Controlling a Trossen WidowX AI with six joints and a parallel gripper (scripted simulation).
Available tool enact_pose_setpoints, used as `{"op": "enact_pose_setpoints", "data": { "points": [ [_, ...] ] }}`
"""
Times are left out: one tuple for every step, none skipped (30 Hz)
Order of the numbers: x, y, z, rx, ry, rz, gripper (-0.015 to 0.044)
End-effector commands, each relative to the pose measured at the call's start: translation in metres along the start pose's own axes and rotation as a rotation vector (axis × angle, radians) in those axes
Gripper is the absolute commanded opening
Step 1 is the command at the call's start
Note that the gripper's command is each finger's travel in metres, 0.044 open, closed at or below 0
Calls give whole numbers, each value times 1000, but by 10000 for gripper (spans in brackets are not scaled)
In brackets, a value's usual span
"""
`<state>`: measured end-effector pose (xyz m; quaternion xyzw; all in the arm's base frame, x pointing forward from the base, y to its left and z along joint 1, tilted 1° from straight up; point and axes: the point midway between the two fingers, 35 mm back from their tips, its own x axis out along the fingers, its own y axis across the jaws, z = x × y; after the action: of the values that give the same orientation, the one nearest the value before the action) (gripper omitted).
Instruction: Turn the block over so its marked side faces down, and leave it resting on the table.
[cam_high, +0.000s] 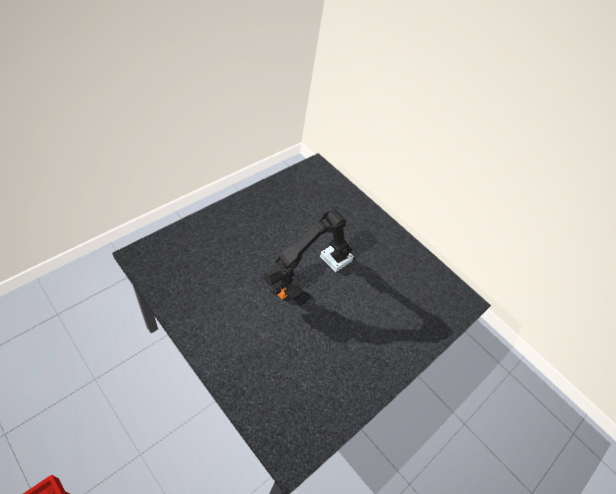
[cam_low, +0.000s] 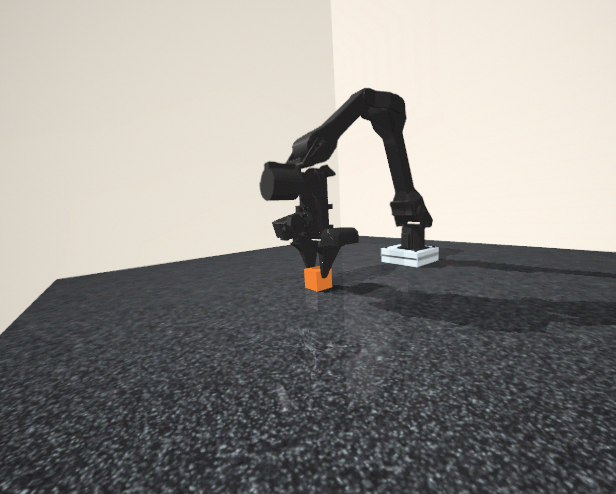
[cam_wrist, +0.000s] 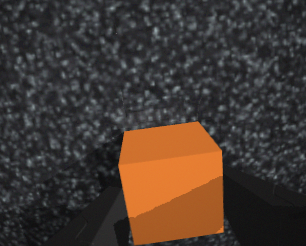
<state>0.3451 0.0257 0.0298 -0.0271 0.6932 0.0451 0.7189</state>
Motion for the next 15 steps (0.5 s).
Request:
{"op": "enact_pose_setpoints", "data": {
  "points": [
    [1,0,-1,1,5,-3,91],
    [1,0,-1,1,5,-3,84],
    [1,0,-1,1,5,-3,78],
    [1,0,-1,1,5,-3,71],
    [1,0,-1,1,5,-3,64],
    [0,0,-1,1,5,-3,38],
    [-3,0,-1,1,5,-3,12],
    [-10,0,-1,1,5,-3,0],
    [-17,0,-1,1,5,-3,0],
    [-24,0,-1,1,5,-3,0],
    [-27,0,-1,1,5,-3,0],
    [-29,0,-1,1,5,-3,0],
    [-29,0,-1,1,5,-3,0],
    [-29,0,-1,1,5,-3,0],
    [-29,0,-1,1,5,-3,0]
  ]
}}
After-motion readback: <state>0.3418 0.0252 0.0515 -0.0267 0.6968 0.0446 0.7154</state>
